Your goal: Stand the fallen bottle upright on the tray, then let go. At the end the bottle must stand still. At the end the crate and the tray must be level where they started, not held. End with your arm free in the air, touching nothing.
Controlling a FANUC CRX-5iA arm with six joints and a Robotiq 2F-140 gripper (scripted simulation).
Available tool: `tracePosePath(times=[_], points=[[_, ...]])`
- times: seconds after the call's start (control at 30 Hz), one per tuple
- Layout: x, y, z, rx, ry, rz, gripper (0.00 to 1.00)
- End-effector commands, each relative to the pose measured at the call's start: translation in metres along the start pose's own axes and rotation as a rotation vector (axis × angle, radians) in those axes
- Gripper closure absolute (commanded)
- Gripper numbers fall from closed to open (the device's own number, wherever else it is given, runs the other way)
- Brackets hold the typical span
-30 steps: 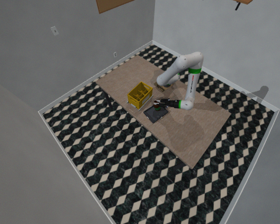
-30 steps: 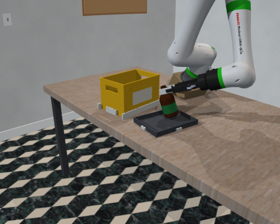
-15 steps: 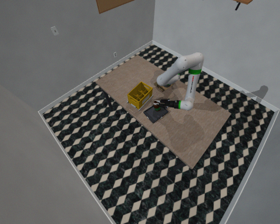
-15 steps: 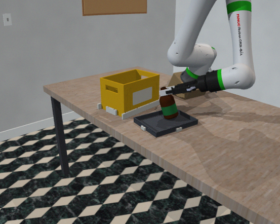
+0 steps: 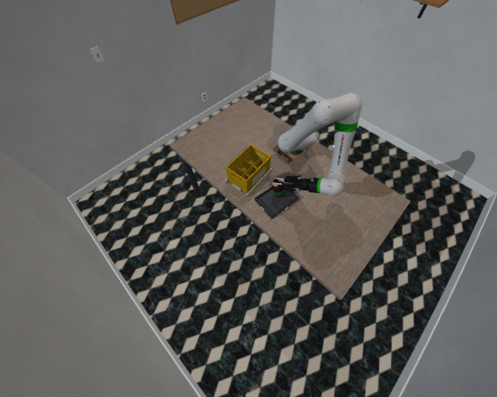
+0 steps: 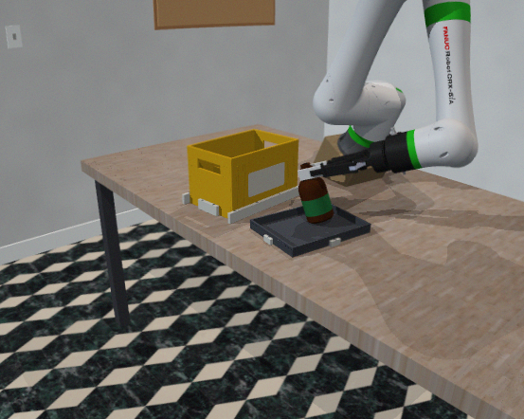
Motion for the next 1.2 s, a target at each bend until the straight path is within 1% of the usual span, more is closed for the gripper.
tracePosePath(times=[0.0, 1.03, 1.07, 1.17], points=[[0.0000, 0.0001, 0.0001, 0.000, 0.000, 0.000, 1.00], [0.0000, 0.0001, 0.0001, 0.000, 0.000, 0.000, 1.00], [0.0000, 0.0001, 0.0001, 0.000, 0.000, 0.000, 0.00], [0.0000, 0.0001, 0.0001, 0.000, 0.000, 0.000, 0.00]])
Point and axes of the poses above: the point where the finger pads meet when closed, its own x axis back along the fingers, its own z axis across the jaws, y = z × x, the point moved 8 cm from there along x, back along the fingers, and after that the axes turned 9 degrees about x, right-handed, at the moved point
